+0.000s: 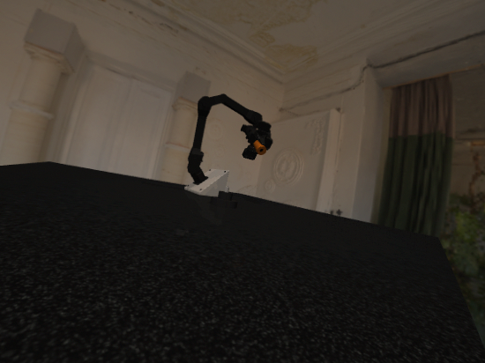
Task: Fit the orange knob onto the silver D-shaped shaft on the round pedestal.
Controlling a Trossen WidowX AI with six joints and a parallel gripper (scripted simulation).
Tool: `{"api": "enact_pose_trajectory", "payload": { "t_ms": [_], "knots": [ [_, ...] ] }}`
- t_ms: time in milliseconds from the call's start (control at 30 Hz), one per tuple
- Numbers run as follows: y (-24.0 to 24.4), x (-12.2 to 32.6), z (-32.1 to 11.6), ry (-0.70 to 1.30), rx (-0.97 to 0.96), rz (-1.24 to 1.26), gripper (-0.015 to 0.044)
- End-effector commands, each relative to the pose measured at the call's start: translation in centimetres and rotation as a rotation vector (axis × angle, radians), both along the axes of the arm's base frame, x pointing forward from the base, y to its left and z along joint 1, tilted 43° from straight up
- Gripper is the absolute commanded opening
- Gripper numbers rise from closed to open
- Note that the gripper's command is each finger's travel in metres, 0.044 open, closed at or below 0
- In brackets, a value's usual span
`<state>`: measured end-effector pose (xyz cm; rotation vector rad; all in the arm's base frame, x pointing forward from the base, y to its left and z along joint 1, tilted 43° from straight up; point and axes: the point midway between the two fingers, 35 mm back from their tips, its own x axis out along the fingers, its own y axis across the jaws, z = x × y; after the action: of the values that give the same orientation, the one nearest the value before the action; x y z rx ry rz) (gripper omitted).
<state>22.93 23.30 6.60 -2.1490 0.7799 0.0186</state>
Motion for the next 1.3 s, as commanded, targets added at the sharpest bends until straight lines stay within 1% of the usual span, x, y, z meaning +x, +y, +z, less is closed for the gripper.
{"api": "enact_pose_trajectory", "payload": {
  "t_ms": [0, 1100, 1267],
  "knots": [
    [-0.5, 0.3, -0.2, 0.051, 0.025, -0.048, 0.0],
    [-5.5, 3.0, -4.7, 0.636, 0.227, -0.588, 0.0],
    [-6.2, 3.3, -5.6, 0.639, 0.229, -0.59, 0.0]
  ]
}}
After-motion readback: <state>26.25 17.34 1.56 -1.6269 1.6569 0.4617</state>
